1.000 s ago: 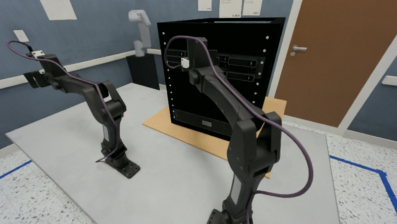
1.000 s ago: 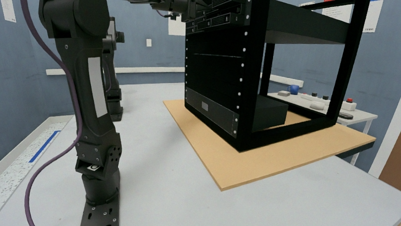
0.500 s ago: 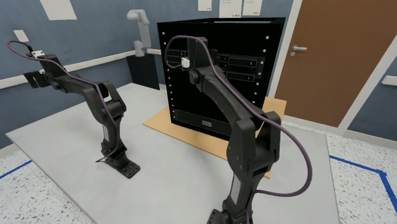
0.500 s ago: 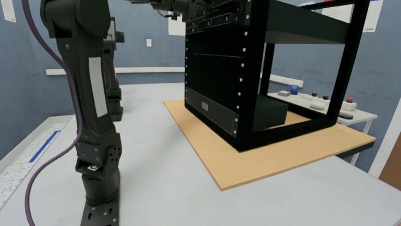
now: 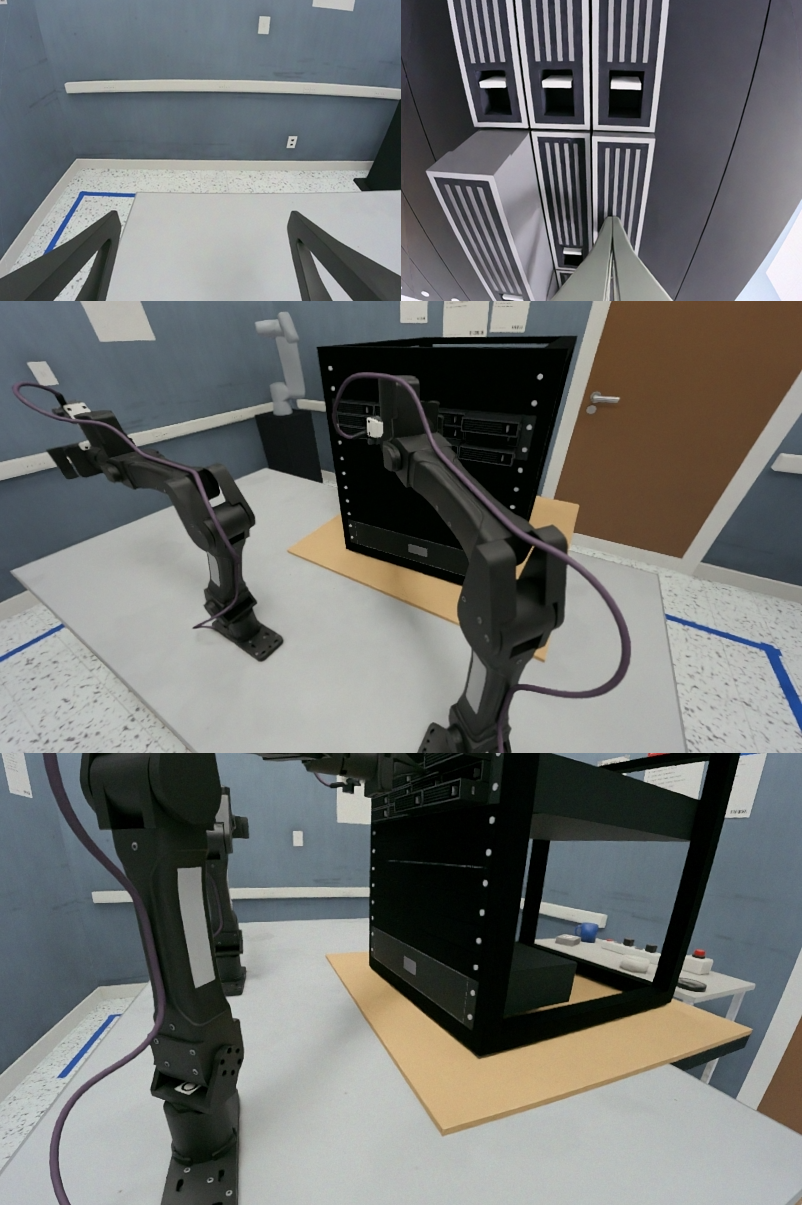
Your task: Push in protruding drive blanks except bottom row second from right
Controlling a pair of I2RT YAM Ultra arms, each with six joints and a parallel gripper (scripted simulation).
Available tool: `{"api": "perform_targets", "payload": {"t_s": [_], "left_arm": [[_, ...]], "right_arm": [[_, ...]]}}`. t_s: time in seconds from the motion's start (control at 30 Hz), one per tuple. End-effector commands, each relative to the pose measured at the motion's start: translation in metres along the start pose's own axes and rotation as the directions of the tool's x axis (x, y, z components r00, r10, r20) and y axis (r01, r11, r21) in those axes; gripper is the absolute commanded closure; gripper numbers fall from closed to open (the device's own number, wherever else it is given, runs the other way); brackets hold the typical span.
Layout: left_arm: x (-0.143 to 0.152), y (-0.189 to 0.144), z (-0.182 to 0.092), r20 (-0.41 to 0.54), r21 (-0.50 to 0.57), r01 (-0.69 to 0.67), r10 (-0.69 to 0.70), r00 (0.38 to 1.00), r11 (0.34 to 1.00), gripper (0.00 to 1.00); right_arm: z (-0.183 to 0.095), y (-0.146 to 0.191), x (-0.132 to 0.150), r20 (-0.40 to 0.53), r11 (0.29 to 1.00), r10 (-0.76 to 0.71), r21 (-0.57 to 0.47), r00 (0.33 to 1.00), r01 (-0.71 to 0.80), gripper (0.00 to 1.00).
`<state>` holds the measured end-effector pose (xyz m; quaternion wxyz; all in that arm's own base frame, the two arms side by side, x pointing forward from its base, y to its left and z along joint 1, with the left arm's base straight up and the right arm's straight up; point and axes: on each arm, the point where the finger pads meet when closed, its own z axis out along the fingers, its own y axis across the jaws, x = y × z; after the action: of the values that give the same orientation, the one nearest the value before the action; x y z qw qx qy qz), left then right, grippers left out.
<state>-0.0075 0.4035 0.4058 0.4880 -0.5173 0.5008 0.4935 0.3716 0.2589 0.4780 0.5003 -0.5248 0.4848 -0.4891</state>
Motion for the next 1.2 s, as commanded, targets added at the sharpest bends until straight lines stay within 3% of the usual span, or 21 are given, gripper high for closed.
{"api": "perform_targets", "payload": {"t_s": [0.0,1.17], "left_arm": [[-0.0099,0.0023,-0.0060,0.037,0.000,-0.011,0.011,0.999,1.000,0.00],[-0.0099,0.0023,-0.0060,0.037,0.000,-0.011,0.011,0.999,1.000,0.00]], "right_arm": [[-0.0041,-0.0288,0.0122,0.000,0.996,0.074,0.055,0.997,-0.073,1.00],[-0.0002,-0.0272,0.0105,0.001,0.996,0.070,0.052,0.998,-0.070,1.00]]}}
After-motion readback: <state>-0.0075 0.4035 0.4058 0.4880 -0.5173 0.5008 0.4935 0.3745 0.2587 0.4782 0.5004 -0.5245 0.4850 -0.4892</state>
